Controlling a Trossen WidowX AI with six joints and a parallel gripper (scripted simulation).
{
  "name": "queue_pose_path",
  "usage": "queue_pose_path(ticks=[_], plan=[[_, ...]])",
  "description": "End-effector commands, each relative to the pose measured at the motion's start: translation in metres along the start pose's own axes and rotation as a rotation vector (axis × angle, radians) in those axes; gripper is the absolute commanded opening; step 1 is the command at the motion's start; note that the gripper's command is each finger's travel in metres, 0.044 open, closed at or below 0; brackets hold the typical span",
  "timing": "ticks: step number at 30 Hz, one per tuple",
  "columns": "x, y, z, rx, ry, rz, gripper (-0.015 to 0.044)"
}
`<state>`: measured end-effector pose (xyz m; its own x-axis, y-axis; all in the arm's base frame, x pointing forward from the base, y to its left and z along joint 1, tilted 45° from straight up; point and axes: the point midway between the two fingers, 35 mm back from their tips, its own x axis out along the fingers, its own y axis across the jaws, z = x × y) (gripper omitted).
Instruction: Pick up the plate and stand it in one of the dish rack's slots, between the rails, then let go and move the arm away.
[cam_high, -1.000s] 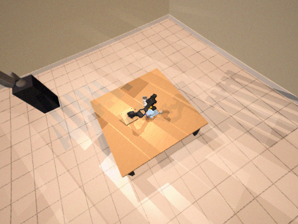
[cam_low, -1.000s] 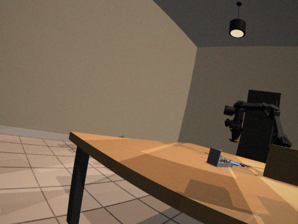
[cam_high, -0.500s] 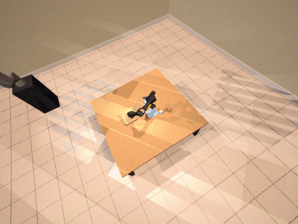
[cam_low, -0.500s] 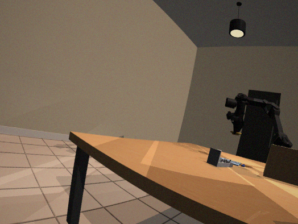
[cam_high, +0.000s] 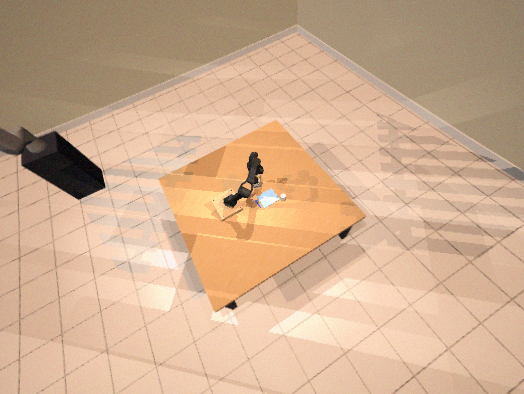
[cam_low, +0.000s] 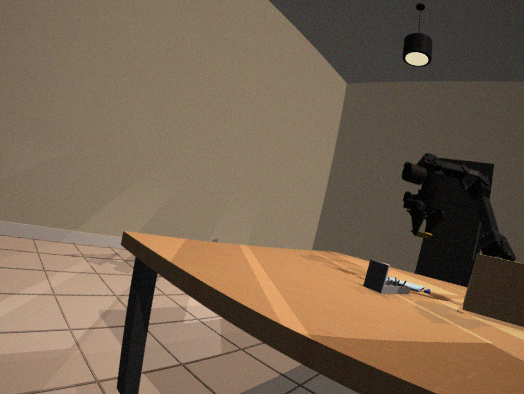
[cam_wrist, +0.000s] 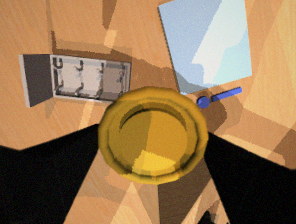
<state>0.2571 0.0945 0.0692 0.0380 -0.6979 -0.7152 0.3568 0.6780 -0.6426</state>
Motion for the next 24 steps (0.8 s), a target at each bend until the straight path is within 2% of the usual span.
queue_pose_path(ticks=[1,11,24], plan=[[0.001,0.004,-0.005,0.04,0.001,0.0,0.0],[0.024,0.007,-0.011,-0.095,0.125,0.067,0.0],[0.057,0.015,-0.019,-0.32,0.279,0.255,0.0]])
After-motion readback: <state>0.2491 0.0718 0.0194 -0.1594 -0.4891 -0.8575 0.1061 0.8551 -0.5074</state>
